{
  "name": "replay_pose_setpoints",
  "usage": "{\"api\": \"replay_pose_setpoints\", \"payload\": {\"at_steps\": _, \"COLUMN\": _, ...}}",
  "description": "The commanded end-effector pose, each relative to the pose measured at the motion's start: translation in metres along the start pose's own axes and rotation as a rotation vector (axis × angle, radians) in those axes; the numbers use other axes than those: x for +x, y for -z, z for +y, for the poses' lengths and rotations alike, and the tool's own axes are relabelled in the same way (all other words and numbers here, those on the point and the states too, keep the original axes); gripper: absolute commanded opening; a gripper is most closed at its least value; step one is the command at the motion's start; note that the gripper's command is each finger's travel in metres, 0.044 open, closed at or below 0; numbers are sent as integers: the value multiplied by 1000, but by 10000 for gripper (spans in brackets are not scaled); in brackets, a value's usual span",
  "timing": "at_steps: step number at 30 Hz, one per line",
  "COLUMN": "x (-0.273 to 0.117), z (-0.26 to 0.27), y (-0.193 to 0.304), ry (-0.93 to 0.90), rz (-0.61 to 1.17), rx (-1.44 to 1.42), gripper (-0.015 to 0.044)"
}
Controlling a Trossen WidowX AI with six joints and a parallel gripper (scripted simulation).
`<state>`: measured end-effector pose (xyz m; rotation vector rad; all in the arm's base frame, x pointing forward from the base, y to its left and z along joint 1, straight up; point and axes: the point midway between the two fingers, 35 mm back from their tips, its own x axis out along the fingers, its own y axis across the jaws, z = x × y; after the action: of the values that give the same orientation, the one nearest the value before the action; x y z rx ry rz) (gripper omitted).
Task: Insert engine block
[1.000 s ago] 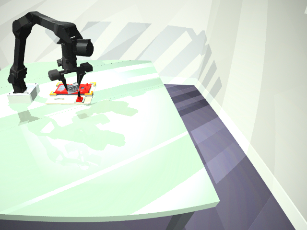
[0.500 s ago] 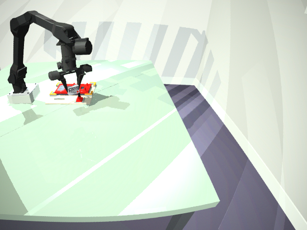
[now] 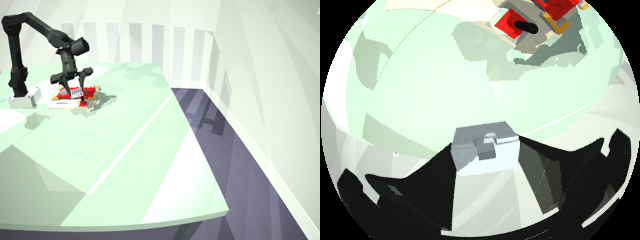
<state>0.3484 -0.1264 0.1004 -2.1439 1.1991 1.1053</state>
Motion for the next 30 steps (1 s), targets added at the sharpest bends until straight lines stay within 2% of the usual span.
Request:
{"api": "replay_pose_setpoints", "payload": {"at_steps": 1, "x": -6, "z": 2, "y": -3, "ry": 8, "rz": 126, "rx": 23, "gripper": 0}}
{"api": "replay_pose_setpoints", "payload": {"at_steps": 13, "x": -6, "z": 2, "y": -3, "ry": 8, "rz": 135, "rx": 23, "gripper": 0}}
{"api": "replay_pose_setpoints", "payload": {"at_steps": 20, "x": 6, "z": 1, "y": -15, "ry": 7, "rz": 263, "rx": 23, "gripper": 0}}
{"api": "replay_pose_setpoints", "payload": {"at_steps": 30, "x": 19, "z": 1, "y": -25, "ry": 6, "rz": 269, "rx": 24, "gripper": 0}}
